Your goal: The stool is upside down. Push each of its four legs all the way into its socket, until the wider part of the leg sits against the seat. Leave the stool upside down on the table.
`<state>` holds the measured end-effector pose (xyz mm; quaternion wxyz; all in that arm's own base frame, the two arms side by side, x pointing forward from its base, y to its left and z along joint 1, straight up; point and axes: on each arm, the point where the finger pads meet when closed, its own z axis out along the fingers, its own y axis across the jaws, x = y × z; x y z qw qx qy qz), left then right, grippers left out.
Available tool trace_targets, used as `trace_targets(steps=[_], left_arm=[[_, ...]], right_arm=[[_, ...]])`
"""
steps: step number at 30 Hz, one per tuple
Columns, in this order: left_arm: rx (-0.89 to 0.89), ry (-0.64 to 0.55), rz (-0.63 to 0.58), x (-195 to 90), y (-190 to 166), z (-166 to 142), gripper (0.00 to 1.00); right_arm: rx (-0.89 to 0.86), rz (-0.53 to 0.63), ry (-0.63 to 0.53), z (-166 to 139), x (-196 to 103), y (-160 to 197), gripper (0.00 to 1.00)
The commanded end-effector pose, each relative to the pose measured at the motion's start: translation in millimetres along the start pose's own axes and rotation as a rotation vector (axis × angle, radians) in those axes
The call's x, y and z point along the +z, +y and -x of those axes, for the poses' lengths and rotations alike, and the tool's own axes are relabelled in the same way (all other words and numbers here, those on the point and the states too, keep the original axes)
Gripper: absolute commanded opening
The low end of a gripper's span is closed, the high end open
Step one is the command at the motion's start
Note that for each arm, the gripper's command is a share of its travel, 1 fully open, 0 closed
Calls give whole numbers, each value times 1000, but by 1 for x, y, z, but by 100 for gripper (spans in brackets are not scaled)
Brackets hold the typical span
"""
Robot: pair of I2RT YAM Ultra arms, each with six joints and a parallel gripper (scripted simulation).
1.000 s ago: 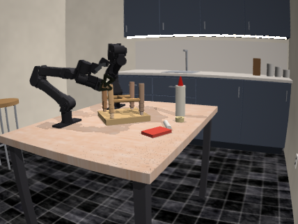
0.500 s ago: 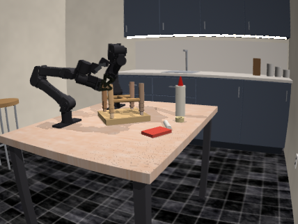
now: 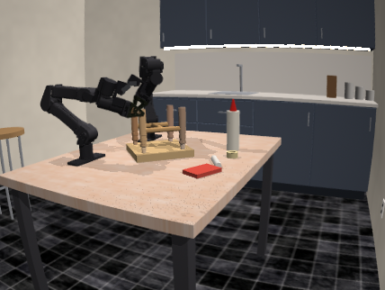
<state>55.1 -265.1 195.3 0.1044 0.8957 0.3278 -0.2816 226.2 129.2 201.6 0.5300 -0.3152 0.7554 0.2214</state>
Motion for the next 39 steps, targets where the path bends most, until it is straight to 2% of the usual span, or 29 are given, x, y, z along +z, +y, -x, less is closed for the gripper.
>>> trace_targets(steps=[1,12,13,17,30,34,39], left_arm=[[-98,-28,-190,1,-59,5,28],[-100,-26,-186,1,-57,2,28],[4,-25,1,3,9,6,28],[33,-31,42,-9,2,13,28],[31,-31,43,-9,2,13,28],[31,-31,43,-9,2,13,28],[31,-31,43,-9,2,13,28]], right_arm=[[-72,-281,-24,22,-2,-68,28],[-44,-242,-12,20,-2,-77,28],[60,42,-42,12,-2,-9,69],[31,40,-68,23,-6,-6,69],[40,42,-59,20,-5,-7,69],[49,44,-39,20,-15,-6,69],[13,23,-73,31,-18,-10,69]])
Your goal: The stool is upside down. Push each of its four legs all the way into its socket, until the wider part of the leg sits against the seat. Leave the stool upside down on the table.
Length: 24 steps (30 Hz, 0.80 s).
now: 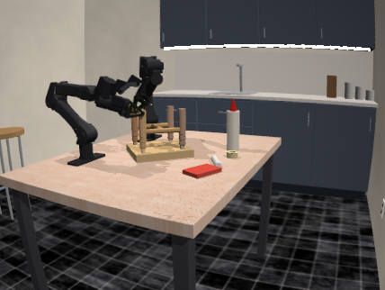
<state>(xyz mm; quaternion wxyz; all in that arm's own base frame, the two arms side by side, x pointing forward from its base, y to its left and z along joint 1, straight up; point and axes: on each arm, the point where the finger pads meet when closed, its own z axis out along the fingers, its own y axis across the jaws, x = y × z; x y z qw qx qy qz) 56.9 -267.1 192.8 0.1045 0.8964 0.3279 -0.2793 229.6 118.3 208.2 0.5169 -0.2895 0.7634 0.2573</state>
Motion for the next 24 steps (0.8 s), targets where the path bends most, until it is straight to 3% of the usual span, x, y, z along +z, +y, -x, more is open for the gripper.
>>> trace_targets(steps=[1,5,6,15,17,24], left_arm=[[31,-36,41,-11,-1,14,28],[31,-36,41,-11,-1,14,28],[31,-36,41,-11,-1,14,28],[31,-36,41,-11,-1,14,28],[31,-36,41,-11,-1,14,28],[31,-36,41,-11,-1,14,28]], right_arm=[[-53,1,-48,22,-7,2,69],[-52,2,-46,22,-6,1,69],[-37,34,-27,21,-18,13,69],[-12,58,-1,36,-44,11,69],[-23,9,-17,40,-40,2,69],[-40,12,-25,42,-40,5,69]])
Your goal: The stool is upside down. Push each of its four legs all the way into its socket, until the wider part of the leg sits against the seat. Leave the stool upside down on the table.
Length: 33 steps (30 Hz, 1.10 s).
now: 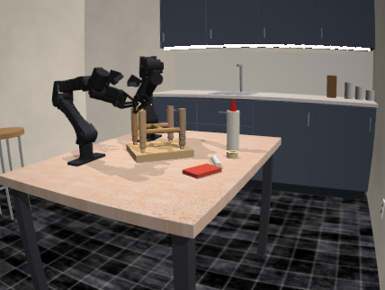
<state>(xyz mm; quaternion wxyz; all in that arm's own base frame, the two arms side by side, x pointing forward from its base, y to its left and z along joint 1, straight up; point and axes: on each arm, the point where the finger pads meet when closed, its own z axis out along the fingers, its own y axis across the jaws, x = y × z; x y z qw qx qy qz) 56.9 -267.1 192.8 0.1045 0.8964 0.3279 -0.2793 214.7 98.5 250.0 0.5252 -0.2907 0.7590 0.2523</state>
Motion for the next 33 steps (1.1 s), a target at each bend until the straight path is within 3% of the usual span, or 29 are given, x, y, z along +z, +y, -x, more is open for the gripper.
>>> trace_targets(steps=[1,7,8,25,33], left_arm=[[31,-36,41,-11,-1,14,28],[31,-36,41,-11,-1,14,28],[31,-36,41,-11,-1,14,69],[31,-36,41,-11,-1,14,69],[-12,-26,-18,-9,2,13,69]], right_arm=[[-43,25,-20,13,-4,9,69],[-41,15,-20,14,-2,1,69],[-35,17,-17,12,-3,3,69],[-35,17,-17,12,-3,3,69],[-35,17,-17,12,-3,3,69]])
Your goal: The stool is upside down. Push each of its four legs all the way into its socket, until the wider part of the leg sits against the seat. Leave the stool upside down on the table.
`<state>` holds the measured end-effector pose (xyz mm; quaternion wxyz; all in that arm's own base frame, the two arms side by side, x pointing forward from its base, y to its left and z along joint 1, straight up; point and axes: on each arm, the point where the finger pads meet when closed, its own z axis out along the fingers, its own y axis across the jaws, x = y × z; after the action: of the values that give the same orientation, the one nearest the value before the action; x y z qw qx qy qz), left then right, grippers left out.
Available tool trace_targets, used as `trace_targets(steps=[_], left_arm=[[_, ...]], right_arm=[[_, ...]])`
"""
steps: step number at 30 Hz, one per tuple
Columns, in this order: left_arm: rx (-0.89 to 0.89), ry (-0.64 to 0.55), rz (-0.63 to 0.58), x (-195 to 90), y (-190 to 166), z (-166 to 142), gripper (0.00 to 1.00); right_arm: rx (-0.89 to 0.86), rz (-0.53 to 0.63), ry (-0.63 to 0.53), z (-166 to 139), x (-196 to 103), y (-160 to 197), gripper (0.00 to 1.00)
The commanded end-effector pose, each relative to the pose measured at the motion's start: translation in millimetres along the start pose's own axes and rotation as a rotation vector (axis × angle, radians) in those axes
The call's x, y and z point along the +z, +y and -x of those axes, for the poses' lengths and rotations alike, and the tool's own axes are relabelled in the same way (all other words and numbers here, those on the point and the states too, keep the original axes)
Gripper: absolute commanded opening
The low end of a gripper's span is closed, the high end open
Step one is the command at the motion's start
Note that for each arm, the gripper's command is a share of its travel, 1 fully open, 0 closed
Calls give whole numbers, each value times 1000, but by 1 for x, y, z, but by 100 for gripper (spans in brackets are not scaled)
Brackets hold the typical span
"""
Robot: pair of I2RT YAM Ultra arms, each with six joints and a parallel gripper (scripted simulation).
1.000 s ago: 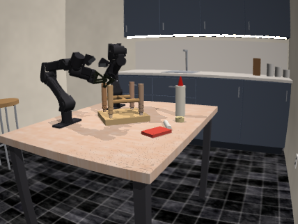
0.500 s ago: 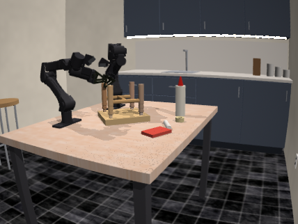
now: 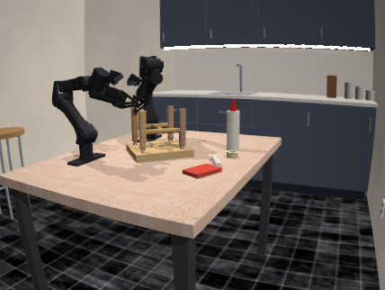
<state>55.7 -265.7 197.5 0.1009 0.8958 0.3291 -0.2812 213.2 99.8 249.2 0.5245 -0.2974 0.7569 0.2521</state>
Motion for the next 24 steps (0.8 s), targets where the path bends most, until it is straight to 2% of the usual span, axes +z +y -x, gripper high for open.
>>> trace_targets(steps=[1,5,6,10,17,20,22,24], left_arm=[[16,-30,20,-10,5,13,69],[35,-34,49,-17,1,18,69],[-14,-24,-20,-13,1,15,69],[-8,-24,-18,-27,0,24,69],[24,-29,26,-46,7,36,69],[44,-33,62,-53,-1,38,69],[47,-34,66,-53,0,38,69],[22,-28,24,-42,-8,31,69]], right_arm=[[-24,9,-19,13,-3,1,69],[-24,9,-19,13,-3,1,69],[-24,9,-19,13,-3,1,69],[-24,9,-19,13,-3,1,69],[-24,9,-19,13,-3,1,69],[-24,9,-19,13,-3,1,69],[-24,9,-19,13,-3,1,69],[-24,9,-19,13,-3,1,69]])
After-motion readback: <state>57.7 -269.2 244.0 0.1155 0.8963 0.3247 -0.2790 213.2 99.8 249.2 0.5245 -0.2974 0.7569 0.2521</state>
